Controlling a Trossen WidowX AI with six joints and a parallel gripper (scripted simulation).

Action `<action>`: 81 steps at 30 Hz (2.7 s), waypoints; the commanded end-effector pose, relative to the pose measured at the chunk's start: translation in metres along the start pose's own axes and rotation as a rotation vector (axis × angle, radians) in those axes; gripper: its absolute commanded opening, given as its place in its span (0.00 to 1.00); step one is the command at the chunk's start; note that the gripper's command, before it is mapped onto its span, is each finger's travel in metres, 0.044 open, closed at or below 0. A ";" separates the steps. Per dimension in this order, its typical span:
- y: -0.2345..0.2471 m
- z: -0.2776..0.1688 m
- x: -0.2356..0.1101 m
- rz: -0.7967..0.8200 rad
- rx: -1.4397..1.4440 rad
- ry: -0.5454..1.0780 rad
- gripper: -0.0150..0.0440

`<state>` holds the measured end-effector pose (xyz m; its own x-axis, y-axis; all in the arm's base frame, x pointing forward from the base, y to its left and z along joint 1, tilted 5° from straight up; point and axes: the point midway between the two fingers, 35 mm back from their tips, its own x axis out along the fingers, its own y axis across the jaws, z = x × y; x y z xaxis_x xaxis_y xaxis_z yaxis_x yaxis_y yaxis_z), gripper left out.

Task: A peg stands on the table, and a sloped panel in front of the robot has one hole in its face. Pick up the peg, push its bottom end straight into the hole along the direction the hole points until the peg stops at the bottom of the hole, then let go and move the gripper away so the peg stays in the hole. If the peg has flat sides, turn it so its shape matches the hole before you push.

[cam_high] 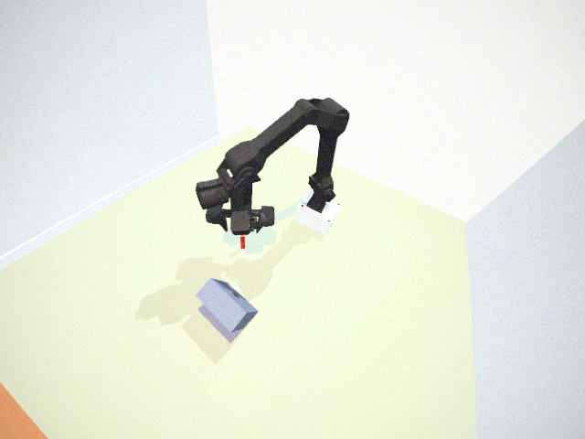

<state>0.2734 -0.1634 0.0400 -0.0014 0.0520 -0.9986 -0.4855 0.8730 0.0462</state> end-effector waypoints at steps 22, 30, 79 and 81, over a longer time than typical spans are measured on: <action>0.001 -0.001 0.041 0.005 -0.006 -0.002 1.00; 0.002 -0.001 0.053 0.005 -0.006 -0.002 1.00; 0.000 -0.001 -0.027 -0.011 0.001 -0.007 0.25; 0.000 0.001 -0.026 -0.020 0.005 -0.010 0.25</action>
<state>0.2726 -0.1652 0.0665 0.0061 0.0482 -0.9988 -0.4884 0.8717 0.0391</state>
